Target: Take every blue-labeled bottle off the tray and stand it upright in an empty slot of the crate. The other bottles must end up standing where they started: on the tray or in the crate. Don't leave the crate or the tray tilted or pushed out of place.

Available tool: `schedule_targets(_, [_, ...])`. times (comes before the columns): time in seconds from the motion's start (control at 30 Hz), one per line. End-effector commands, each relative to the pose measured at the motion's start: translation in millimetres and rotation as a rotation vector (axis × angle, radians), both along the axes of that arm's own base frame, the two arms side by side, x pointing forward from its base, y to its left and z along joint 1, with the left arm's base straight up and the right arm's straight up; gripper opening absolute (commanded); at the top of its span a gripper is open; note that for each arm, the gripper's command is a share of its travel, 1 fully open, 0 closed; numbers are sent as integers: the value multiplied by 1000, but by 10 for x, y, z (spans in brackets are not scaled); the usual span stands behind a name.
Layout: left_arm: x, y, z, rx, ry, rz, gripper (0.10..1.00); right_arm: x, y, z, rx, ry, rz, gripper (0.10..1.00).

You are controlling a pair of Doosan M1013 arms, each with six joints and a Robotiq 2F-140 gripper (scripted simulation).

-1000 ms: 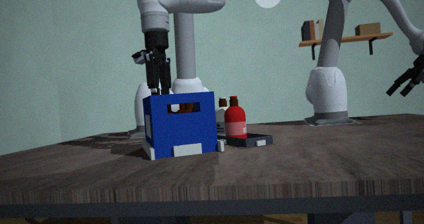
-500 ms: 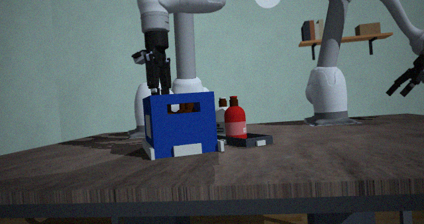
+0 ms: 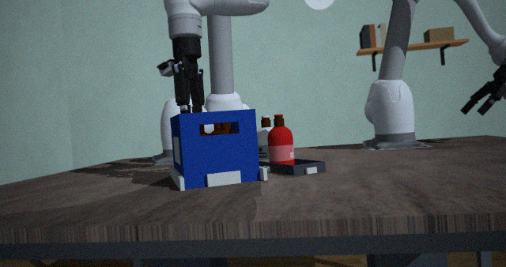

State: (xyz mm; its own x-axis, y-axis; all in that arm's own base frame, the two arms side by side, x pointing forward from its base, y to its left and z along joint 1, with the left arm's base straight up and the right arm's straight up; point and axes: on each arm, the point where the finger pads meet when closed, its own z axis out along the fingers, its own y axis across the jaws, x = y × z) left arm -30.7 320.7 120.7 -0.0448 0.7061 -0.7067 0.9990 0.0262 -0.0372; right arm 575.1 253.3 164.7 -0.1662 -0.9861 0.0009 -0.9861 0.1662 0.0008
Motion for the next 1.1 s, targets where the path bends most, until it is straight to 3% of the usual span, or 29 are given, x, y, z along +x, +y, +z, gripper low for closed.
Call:
schedule_targets(0.0, [-1, 2, 3, 1, 0, 0, 1000, 3, 2, 7, 1, -1, 0, 442])
schedule_targets(1.07, [-1, 2, 3, 1, 0, 0, 1000, 3, 2, 49, 1, -1, 0, 442])
